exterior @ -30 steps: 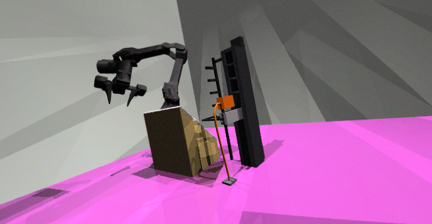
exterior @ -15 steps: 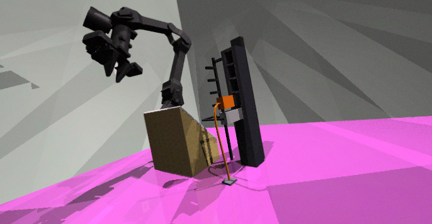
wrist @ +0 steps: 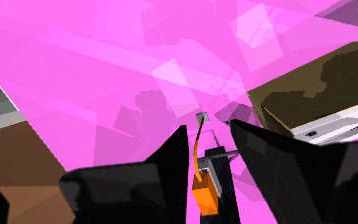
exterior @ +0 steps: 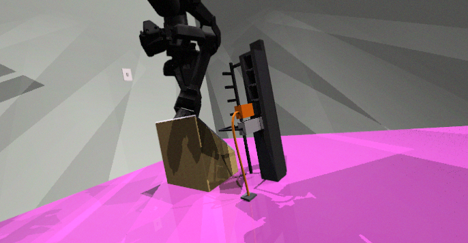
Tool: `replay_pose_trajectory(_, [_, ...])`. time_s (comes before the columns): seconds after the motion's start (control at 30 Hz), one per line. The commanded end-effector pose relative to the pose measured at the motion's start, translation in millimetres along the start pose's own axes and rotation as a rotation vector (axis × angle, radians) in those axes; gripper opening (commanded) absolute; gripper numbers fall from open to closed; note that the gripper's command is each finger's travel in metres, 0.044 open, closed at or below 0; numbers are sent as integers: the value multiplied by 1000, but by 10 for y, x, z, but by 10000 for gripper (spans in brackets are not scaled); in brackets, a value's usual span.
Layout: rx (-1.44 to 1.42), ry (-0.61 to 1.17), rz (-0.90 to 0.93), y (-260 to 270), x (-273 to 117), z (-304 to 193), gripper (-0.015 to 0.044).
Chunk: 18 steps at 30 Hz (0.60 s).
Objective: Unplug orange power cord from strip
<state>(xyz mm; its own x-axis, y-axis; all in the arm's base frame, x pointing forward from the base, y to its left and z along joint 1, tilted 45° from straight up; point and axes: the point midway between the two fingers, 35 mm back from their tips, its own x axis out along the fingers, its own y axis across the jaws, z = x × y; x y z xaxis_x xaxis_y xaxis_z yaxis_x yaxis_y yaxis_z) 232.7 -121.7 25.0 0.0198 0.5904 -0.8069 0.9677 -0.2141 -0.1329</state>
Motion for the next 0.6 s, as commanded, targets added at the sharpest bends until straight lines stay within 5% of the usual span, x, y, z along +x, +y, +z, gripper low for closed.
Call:
replay_pose_trajectory(0.0, [-119,53,-64,152,229,-393,160])
replay_pose_trajectory(0.17, [-263,119,-157,234,553,-932,160])
replay_pose_trajectory(0.57, [-268,121,-160,208,552,-1023,160])
